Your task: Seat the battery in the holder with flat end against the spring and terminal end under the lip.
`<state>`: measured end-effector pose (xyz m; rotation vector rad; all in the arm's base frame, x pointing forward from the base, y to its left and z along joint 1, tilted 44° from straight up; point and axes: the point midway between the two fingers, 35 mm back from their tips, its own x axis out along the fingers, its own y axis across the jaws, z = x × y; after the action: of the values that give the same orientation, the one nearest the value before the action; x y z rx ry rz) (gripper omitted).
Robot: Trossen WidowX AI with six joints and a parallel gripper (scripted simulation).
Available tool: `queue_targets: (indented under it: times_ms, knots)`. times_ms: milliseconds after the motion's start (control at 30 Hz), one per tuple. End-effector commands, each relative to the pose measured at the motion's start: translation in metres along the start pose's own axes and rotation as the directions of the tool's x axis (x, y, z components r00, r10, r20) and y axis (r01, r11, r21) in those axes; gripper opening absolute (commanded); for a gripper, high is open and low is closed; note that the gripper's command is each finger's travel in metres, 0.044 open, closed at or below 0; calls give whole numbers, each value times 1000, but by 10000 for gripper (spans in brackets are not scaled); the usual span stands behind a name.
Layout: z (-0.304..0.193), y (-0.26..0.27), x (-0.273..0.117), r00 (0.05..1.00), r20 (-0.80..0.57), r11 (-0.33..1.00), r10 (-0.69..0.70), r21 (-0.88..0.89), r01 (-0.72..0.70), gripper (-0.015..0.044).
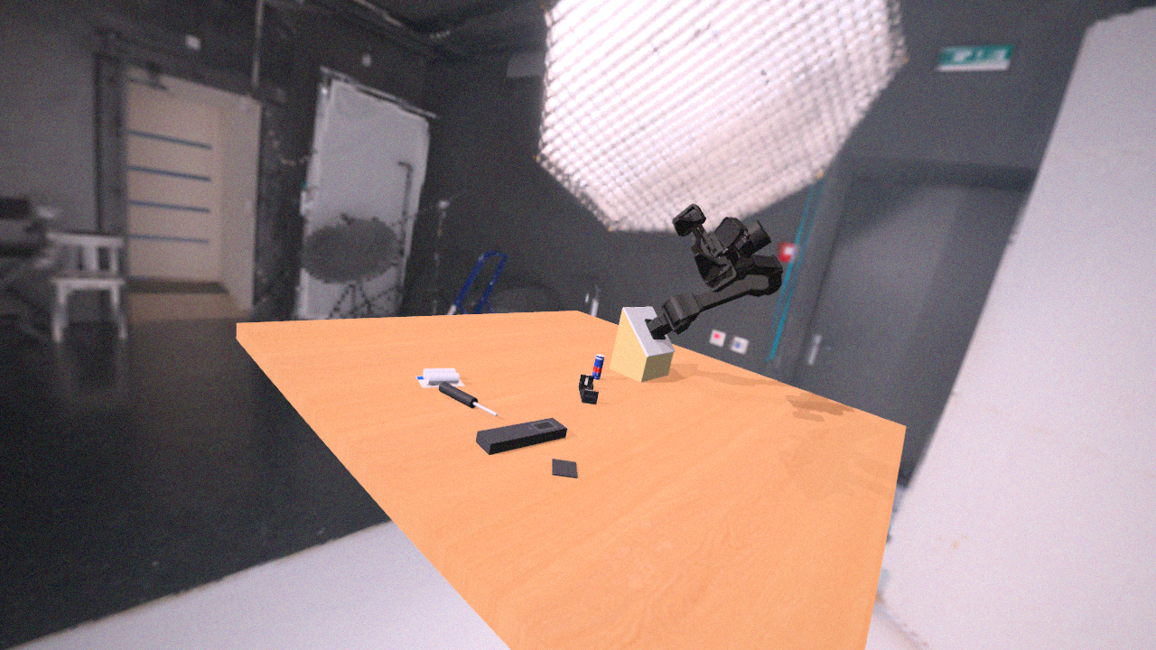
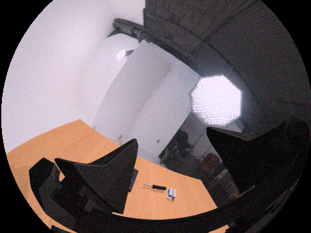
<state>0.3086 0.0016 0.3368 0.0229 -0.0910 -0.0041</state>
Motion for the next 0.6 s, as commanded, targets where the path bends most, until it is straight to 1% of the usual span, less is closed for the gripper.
queue_targets:
  times_ms: [0,33,100,133,200,233,333,400,467,567]
  knots:
    - [-4,0,2,1000,-18,1000,2,-6,-2,374]
    - [-17,-1,6,997,-72,1000,8,-24,-10,347]
    - [-65,-5,17,963,-267,996,31,-72,-52,295]
    - [-91,-7,19,928,-369,993,45,-84,-82,269]
    - [-129,-11,17,855,-513,988,70,-82,-131,216]
    - [-150,-13,14,804,-588,985,88,-70,-159,190]
    - [-212,-17,-9,590,-790,971,167,27,-239,111]
    - [-244,-17,-31,427,-872,955,239,132,-266,59]
    - [-269,-14,-55,264,-907,929,327,258,-264,6]
    - [-290,-6,-93,44,-876,863,481,464,-198,0]
